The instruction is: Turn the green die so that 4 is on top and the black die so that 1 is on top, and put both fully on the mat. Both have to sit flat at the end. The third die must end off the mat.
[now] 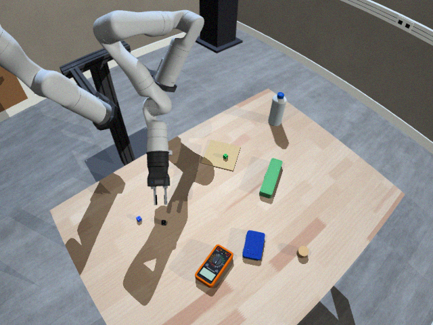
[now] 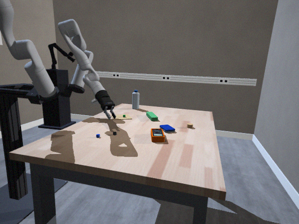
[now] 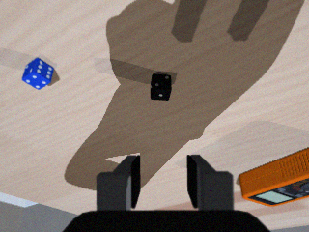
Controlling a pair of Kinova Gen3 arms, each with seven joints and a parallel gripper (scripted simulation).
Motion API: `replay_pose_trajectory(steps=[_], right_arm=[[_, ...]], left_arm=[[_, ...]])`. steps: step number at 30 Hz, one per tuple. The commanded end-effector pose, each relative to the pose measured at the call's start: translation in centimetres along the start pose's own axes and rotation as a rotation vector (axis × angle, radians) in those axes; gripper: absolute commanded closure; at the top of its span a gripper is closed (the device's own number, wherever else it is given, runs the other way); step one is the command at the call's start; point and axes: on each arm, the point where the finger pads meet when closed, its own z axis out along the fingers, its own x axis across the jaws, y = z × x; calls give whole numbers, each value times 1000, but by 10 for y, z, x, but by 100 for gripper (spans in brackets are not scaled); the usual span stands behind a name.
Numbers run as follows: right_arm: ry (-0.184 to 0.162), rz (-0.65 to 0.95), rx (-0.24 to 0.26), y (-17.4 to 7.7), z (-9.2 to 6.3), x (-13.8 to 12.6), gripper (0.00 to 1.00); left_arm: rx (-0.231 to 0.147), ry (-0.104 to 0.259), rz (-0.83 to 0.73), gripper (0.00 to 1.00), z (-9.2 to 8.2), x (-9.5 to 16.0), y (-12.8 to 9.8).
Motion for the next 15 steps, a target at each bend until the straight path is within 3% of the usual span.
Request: replay_pose_trajectory(steps=[1, 4, 15], right_arm=[[0, 0, -2, 0, -1, 0, 0], [0, 0, -2, 0, -1, 0, 0], [0, 0, -2, 0, -1, 0, 0]], left_arm=[[22, -1, -1, 36, 0, 0, 3], [31, -2, -1, 36, 0, -1, 3], [150, -1, 0, 36, 3, 0, 10]])
